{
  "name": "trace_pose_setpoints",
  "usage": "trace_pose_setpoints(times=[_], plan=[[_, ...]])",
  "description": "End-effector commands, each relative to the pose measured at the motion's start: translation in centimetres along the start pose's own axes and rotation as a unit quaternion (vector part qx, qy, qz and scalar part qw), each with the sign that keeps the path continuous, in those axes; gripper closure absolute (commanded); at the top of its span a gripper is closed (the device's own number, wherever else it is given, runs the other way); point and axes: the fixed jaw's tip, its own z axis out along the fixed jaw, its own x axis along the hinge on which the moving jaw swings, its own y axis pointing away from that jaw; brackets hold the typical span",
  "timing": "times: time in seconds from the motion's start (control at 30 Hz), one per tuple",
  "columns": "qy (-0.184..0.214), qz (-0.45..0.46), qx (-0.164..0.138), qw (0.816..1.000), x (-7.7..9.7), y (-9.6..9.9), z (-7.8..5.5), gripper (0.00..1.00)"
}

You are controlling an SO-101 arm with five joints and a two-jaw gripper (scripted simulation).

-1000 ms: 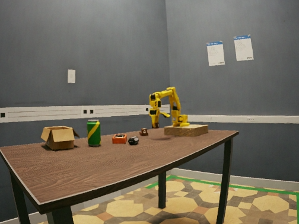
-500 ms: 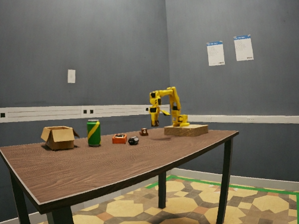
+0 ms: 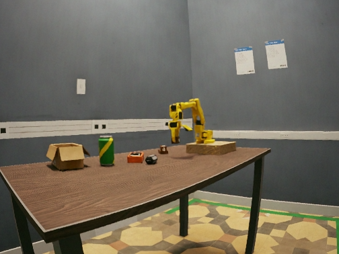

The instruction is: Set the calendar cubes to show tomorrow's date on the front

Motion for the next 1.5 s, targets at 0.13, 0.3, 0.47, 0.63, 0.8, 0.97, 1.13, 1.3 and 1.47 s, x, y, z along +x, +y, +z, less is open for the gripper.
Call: trace_pose_setpoints(times=[0.13,0.3,0.47,0.63,0.8,0.97,1.13,1.3,1.47], plan=[[0.004,0.071,0.013,0.997,2.6,0.9,-0.6,1.0],[0.004,0.117,0.014,0.993,4.2,2.0,-0.6,1.0],[0.004,0.21,0.014,0.978,7.2,4.5,-0.6,1.0],[0.005,0.306,0.015,0.952,9.9,7.8,-0.6,1.0],[0.005,0.373,0.015,0.928,11.4,10.3,-0.6,1.0],[0.005,0.422,0.015,0.906,12.3,12.4,-0.6,1.0],[0.005,0.457,0.015,0.89,12.8,13.9,-0.6,1.0],[0.006,0.465,0.015,0.885,12.9,14.3,-0.6,1.0],[0.006,0.465,0.015,0.885,12.9,14.3,-0.6,1.0]])
